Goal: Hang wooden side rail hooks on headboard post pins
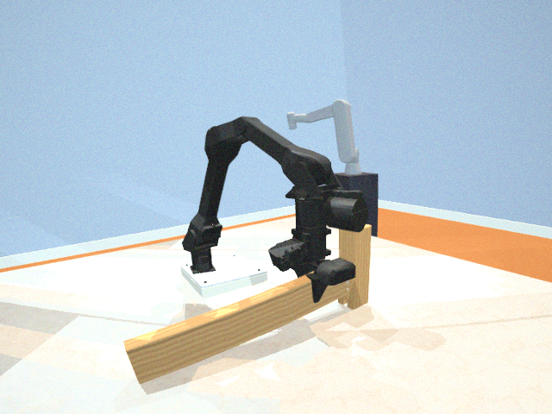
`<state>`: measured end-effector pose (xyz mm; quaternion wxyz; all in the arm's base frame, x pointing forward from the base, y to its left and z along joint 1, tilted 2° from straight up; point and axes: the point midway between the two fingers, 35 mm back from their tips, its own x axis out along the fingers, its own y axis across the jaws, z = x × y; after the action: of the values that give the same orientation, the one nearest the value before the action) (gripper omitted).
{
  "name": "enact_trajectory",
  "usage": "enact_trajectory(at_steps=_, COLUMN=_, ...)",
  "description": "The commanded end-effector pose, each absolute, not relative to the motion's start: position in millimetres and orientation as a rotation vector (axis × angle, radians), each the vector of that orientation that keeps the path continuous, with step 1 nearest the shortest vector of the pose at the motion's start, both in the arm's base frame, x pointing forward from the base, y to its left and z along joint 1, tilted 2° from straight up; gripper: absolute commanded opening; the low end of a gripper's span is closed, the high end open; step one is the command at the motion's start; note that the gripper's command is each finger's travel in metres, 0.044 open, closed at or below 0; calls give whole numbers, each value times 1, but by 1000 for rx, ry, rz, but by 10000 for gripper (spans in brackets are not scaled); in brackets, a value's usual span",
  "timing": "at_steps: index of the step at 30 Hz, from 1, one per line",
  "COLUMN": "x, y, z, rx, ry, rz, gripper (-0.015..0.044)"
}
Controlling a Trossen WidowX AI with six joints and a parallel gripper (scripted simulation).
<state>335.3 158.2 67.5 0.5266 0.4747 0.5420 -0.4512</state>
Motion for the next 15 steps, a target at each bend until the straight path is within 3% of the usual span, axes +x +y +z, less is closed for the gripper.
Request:
enact_trajectory(at_steps=1, x=337, y=160, z=71, rx=1147, ry=1290, rz=-1073, gripper=0)
enact_trajectory(at_steps=15, x=335, y=161, z=69, rx=1147, ry=1291, rz=-1073, gripper=0)
